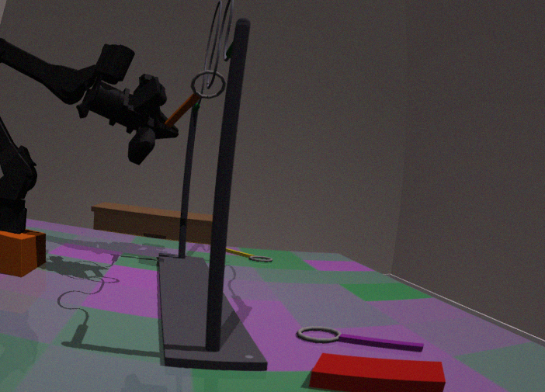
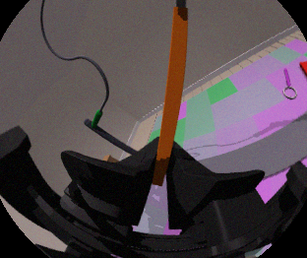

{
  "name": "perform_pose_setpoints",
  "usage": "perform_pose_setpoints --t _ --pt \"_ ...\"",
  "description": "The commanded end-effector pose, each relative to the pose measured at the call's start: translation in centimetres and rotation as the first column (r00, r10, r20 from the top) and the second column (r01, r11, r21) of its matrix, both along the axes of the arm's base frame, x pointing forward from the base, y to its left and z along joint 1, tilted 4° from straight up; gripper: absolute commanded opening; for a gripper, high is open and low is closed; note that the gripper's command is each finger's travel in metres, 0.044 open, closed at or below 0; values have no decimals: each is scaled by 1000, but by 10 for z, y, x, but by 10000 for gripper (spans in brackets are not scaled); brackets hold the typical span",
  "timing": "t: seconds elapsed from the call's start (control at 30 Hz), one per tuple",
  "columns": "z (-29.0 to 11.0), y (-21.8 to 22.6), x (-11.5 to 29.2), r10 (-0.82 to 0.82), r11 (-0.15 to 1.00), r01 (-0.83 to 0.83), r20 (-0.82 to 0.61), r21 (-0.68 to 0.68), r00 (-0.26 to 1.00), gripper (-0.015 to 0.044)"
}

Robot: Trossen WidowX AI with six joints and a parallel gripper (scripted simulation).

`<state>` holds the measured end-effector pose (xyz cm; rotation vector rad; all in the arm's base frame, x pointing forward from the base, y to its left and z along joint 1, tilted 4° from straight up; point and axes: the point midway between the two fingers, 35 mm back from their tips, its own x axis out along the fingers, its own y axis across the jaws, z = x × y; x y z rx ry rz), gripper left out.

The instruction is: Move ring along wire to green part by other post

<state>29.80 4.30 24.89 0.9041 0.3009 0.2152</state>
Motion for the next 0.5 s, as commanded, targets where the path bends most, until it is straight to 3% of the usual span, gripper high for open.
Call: perform_pose_setpoints --t 0.0,0.47 --pt "13 8 0 1 996 -3 20 92 1000 -150" --pt "61 29 0 9 903 -42 80 427 997 -150"
